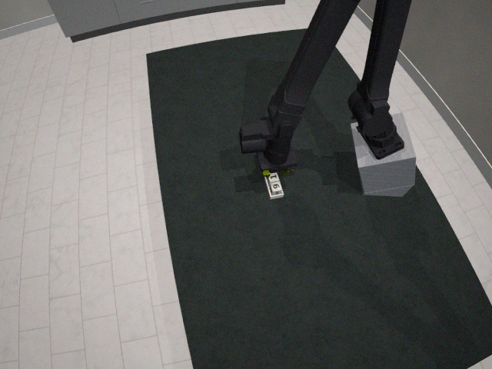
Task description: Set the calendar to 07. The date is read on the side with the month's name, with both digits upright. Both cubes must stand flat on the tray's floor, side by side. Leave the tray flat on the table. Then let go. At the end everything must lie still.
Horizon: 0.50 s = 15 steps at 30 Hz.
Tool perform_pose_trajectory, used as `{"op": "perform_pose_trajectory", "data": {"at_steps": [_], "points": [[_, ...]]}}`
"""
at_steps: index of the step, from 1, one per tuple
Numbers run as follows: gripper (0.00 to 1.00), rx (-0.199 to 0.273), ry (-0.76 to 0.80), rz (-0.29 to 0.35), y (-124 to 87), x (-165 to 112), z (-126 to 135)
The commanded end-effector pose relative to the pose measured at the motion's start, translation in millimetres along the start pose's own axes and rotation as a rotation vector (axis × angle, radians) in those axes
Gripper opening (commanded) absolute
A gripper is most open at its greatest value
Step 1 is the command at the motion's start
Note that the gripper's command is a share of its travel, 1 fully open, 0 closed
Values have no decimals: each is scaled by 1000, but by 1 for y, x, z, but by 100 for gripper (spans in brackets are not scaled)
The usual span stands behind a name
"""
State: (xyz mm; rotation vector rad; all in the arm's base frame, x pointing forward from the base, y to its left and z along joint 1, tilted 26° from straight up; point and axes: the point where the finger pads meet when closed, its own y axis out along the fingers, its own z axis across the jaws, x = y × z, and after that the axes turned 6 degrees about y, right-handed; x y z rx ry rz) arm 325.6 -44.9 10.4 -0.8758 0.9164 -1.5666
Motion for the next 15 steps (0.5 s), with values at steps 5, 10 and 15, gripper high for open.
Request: {"op": "perform_pose_trajectory", "data": {"at_steps": [5,10,15], "points": [[45,25,-1,-2,-3,3,16],[45,25,-1,-2,-3,3,16],[45,24,-1,-2,-1,3,15]]}}
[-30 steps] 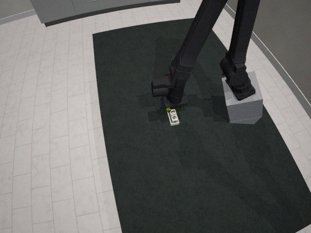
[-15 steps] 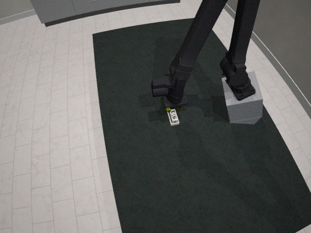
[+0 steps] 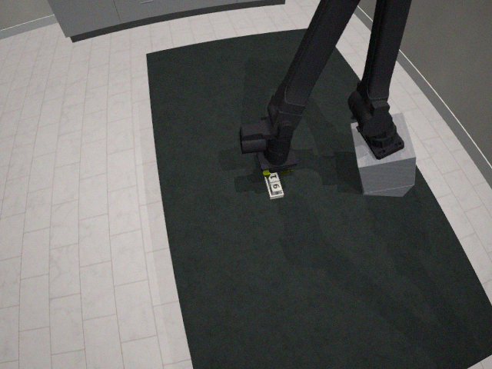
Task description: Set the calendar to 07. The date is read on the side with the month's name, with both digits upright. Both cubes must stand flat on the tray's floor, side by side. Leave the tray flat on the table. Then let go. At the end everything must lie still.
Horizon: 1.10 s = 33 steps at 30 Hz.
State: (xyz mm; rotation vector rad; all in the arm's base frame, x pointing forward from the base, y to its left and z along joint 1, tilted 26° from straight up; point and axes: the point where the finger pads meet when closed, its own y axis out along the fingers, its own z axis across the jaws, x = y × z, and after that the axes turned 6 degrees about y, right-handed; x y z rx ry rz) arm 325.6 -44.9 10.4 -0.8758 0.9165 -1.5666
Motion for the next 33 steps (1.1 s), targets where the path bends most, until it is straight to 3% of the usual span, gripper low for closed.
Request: {"op": "perform_pose_trajectory", "data": {"at_steps": [1,23,33], "points": [[45,25,-1,-2,0,3,16],[45,24,-4,-1,27,2,14],[45,39,0,-2,24,3,18]]}}
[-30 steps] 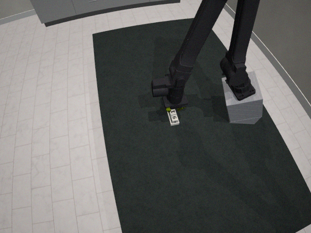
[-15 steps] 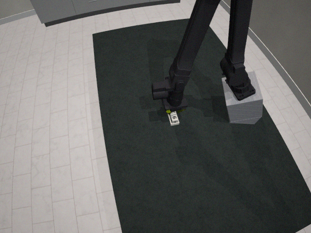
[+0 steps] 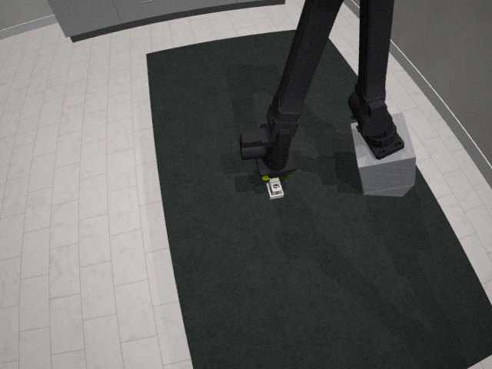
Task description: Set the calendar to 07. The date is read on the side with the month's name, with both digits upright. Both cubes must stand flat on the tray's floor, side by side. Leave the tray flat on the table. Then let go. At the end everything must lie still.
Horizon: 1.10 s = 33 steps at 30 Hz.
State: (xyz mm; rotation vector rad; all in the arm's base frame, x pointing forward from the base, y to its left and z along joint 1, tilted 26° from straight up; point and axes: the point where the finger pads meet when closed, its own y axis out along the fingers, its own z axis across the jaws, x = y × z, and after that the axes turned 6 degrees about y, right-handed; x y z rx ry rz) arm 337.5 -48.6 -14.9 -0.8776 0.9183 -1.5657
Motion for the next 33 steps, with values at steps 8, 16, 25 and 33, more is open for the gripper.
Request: {"op": "perform_pose_trajectory", "data": {"at_steps": [8,16,25,33], "points": [[45,33,0,-2,-3,3,13],[45,33,0,-2,-3,3,13],[45,33,0,-2,-3,3,13],[26,33,0,-2,-3,3,13]]}}
